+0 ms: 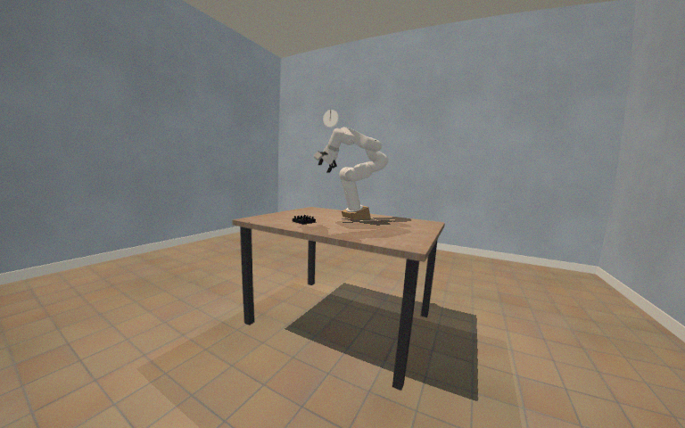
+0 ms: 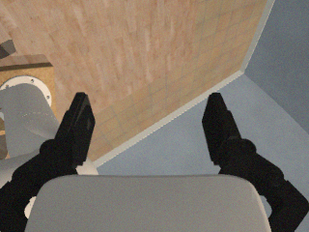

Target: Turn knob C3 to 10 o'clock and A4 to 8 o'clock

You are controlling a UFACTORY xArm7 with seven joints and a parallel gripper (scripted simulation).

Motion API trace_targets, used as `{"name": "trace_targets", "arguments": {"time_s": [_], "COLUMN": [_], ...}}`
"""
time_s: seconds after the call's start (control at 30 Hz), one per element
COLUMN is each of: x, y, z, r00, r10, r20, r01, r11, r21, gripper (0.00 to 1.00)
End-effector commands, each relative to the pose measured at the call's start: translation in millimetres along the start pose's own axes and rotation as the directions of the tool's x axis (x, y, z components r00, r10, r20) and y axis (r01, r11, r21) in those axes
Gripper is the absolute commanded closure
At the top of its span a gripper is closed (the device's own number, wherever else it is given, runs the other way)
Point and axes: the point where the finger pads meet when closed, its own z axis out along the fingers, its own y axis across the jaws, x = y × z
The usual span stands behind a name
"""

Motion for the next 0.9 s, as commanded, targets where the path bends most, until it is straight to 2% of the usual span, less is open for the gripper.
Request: {"name": "trace_targets", "arguments": {"time_s": [0.0,0.6,0.7,0.8,0.87], "x": [0.3,1.9,17.0,51.1,62.6], "y": [0.5,0.7,-2.4,-11.6,-15.4], "z": [-0.9,-1.5,1.8,11.3,15.0], "r00": [1.0,1.0,1.0,0.997,0.996], "r10": [0.001,0.0,-0.02,-0.058,-0.069], "r20": [-0.002,-0.006,-0.017,-0.044,-0.054], "r01": [-0.001,0.0,0.021,0.061,0.073], "r11": [1.0,1.0,1.0,0.996,0.994], "r21": [0.0,0.0,0.018,0.064,0.082], "gripper": [0.0,0.0,0.0,0.0,0.0]}}
